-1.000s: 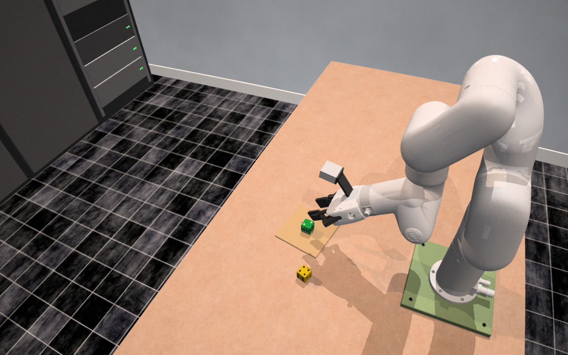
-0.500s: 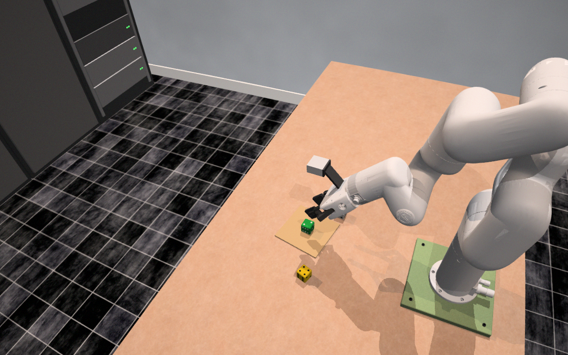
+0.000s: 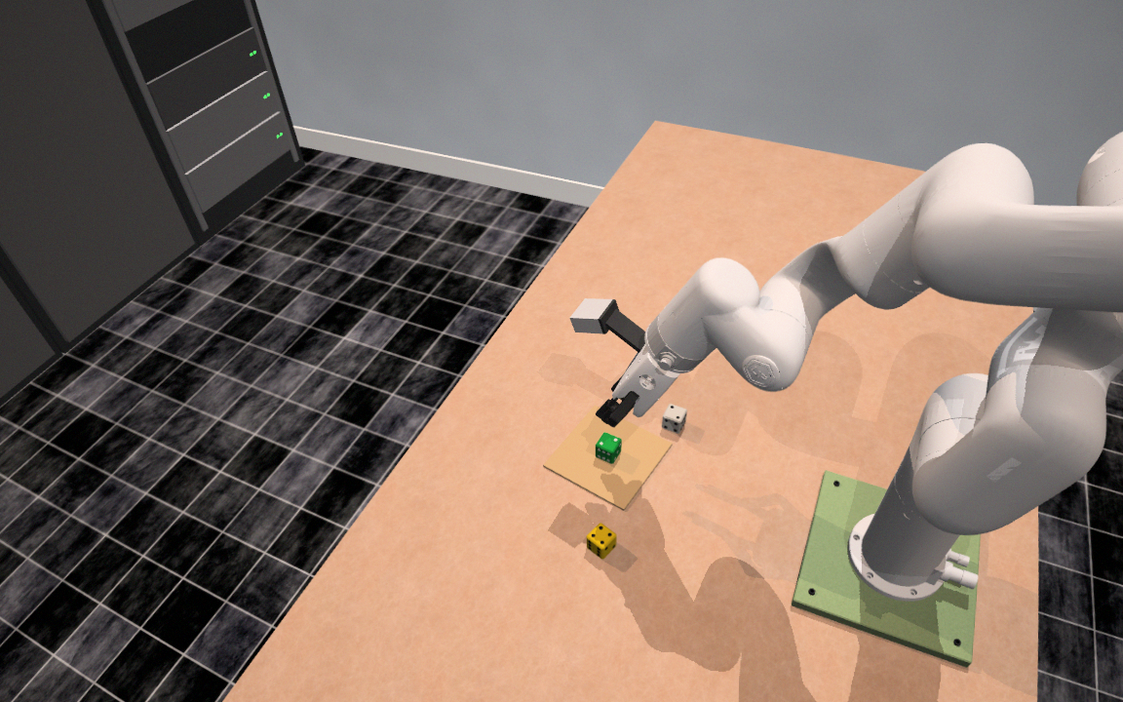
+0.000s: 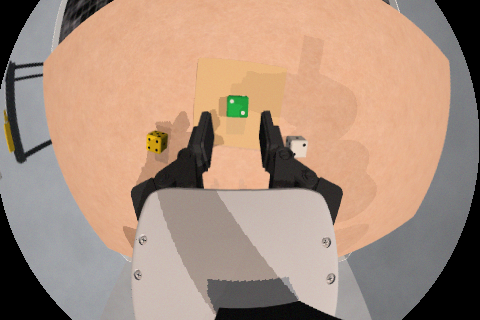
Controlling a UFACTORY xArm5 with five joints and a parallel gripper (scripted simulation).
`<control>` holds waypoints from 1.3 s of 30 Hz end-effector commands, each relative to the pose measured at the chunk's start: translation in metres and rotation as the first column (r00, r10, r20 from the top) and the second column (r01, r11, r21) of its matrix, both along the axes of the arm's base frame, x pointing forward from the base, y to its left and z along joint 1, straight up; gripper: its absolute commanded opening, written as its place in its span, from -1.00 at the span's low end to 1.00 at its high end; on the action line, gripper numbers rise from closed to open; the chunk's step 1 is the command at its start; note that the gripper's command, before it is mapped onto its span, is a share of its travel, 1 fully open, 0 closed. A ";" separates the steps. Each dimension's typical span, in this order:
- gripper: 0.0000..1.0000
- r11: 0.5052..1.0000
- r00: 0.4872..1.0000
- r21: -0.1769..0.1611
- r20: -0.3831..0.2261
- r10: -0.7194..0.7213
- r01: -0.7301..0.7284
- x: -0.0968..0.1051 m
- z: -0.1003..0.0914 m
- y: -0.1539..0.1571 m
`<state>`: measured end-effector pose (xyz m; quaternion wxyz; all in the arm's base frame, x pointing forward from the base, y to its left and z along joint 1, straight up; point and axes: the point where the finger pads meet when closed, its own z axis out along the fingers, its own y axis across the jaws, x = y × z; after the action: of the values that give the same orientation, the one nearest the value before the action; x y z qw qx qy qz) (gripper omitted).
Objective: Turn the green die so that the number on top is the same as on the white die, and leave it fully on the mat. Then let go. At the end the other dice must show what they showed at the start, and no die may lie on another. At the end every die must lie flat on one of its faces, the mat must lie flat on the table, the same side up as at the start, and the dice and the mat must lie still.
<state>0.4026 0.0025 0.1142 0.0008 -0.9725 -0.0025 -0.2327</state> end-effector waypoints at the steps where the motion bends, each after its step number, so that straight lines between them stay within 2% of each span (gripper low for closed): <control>1: -0.05 1.000 0.985 -0.001 -0.170 0.000 0.000 0.010 0.002 0.000; 7: -0.05 1.000 0.956 -0.002 -0.295 0.000 0.000 0.017 0.006 0.000; 10: -0.05 1.000 0.954 -0.002 -0.300 0.000 0.000 0.017 0.006 0.000; 15: -0.05 1.000 0.908 -0.003 -0.419 0.000 -0.001 0.024 0.009 0.000; 18: -0.05 1.000 0.894 -0.003 -0.449 0.000 -0.001 0.025 0.010 0.000; 22: -0.05 1.000 0.890 -0.003 -0.456 0.000 -0.001 0.025 0.010 0.000; 23: 1.00 1.000 0.890 -0.003 -0.456 0.000 -0.001 0.025 0.010 0.000; 39: 1.00 1.000 0.890 -0.003 -0.456 0.000 -0.001 0.025 0.014 0.000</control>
<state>0.4264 0.0022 0.1238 0.0000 -1.0000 -0.0027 0.0041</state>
